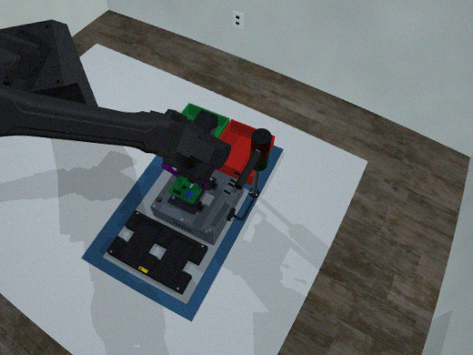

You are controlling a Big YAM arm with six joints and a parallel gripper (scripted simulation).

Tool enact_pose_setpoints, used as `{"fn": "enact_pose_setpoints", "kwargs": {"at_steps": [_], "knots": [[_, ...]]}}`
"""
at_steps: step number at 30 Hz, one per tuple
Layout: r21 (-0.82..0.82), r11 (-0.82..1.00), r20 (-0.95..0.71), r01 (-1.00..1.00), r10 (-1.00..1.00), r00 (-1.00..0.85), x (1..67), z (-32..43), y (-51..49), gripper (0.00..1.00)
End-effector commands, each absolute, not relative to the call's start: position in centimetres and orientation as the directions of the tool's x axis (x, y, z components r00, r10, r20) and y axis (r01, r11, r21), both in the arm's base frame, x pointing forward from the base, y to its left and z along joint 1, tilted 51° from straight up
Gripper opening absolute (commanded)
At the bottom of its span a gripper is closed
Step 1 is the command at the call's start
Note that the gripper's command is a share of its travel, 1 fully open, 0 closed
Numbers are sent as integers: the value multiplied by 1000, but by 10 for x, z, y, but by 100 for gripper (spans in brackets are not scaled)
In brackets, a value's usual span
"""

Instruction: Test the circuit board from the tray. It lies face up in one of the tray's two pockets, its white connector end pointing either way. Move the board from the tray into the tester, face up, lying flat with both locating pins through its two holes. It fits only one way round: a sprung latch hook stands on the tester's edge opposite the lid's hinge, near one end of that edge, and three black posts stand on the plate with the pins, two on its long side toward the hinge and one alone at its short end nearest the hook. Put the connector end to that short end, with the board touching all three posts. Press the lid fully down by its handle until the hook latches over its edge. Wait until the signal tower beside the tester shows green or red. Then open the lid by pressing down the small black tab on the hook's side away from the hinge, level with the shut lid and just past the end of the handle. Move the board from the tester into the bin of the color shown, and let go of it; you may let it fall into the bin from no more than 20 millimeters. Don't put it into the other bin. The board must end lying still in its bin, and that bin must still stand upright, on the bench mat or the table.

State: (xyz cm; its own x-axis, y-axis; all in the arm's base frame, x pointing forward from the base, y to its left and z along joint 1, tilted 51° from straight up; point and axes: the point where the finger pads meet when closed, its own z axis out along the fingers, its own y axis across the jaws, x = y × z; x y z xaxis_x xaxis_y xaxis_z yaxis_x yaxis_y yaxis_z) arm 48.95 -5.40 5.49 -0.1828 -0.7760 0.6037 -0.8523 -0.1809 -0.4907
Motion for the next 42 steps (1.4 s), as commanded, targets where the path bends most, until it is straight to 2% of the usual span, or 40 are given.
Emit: {"fn": "enact_pose_setpoints", "kwargs": {"at_steps": [1, 42], "knots": [[-487, -185, 609, -854, -773, -180, 495, 51, -63, 72], [-489, -190, 609, -852, -773, -177, 504, 42, -71, 72]]}}
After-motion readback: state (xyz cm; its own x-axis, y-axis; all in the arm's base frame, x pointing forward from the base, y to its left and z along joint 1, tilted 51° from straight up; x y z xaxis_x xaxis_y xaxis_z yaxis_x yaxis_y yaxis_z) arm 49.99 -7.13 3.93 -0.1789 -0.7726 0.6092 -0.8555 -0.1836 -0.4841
